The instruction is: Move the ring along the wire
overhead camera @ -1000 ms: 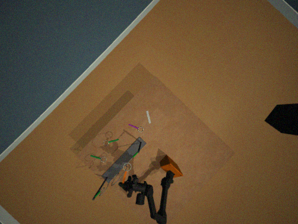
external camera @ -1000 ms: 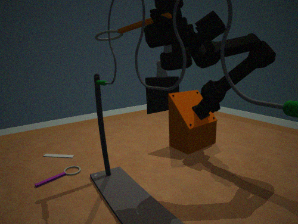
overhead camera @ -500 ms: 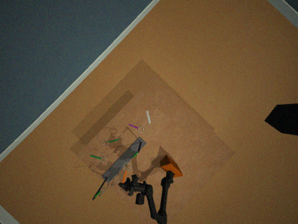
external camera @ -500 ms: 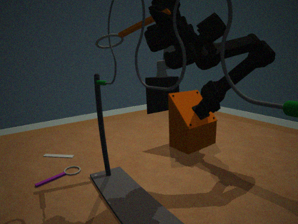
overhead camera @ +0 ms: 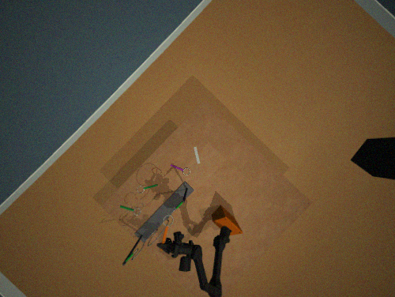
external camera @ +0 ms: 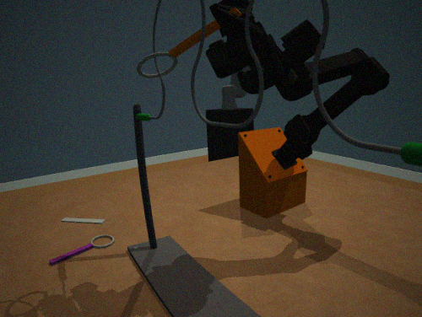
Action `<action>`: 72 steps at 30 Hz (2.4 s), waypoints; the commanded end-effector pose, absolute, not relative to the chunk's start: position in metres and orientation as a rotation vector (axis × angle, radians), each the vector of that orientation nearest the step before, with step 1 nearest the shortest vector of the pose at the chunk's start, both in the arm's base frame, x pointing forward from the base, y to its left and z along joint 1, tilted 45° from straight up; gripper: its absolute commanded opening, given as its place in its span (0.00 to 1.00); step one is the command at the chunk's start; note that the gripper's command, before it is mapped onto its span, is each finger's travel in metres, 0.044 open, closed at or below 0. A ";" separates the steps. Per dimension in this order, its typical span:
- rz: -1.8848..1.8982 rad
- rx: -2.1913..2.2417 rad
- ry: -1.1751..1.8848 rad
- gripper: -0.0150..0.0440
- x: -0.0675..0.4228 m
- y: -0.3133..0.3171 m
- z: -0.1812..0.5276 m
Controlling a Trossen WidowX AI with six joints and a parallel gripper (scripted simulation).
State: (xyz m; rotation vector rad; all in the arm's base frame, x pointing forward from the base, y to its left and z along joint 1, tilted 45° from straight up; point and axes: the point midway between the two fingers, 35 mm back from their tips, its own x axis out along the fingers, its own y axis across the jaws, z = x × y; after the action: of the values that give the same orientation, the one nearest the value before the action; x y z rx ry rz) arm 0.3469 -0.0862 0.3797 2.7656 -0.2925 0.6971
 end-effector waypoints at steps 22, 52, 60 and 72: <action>0.705 2.780 -0.302 0.00 0.350 -0.063 0.377; 0.547 2.199 -0.040 0.00 0.363 0.019 0.323; 0.497 2.015 0.030 0.00 0.365 0.035 0.298; 0.346 1.740 0.062 0.00 0.378 0.052 0.256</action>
State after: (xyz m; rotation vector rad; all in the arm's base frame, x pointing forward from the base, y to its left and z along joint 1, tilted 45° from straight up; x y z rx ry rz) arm 0.3755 0.0496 0.2687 1.8148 0.0517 0.3841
